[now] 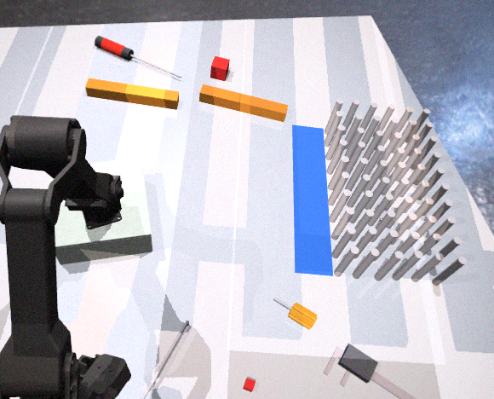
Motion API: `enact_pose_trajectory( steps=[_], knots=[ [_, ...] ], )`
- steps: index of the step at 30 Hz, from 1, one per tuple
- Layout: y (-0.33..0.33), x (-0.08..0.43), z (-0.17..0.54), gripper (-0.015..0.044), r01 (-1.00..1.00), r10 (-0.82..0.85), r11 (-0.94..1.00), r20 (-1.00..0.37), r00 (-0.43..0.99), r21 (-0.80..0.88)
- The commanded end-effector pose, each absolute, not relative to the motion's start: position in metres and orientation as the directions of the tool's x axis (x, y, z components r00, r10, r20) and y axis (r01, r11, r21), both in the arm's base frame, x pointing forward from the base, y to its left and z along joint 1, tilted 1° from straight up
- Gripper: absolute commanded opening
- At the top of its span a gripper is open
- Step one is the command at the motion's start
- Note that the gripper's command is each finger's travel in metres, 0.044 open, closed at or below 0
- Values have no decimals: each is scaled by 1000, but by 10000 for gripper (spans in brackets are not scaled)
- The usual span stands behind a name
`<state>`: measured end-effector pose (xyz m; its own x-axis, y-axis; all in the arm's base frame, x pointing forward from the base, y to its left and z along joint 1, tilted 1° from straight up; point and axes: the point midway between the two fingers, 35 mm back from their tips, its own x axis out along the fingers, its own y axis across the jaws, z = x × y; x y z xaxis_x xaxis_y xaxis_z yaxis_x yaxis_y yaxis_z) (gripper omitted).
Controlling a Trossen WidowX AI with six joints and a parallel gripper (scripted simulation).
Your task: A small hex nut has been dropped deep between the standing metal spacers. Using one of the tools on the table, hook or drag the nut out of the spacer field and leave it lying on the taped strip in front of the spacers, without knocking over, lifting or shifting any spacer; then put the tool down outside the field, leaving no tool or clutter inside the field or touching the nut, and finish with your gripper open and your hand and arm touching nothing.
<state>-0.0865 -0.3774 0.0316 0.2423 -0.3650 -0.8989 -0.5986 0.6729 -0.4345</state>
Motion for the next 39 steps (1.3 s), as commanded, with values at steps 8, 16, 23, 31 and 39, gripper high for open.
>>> enact_pose_trajectory(
  steps=[8, 16, 23, 31, 39],
  knots=[
    [-376, -85, 12, 280, -599, -358, 674, -900, 248, -433],
    [-376, -85, -2, 280, -599, -358, 674, -900, 248, -433],
    [-376, -85, -11, 280, -599, -357, 674, -900, 249, -433],
    [-376, -85, -11, 187, -599, -357, 674, -900, 249, -433],
    [-376, -86, 8, 56, -598, -358, 674, -900, 247, -433]
  ],
)
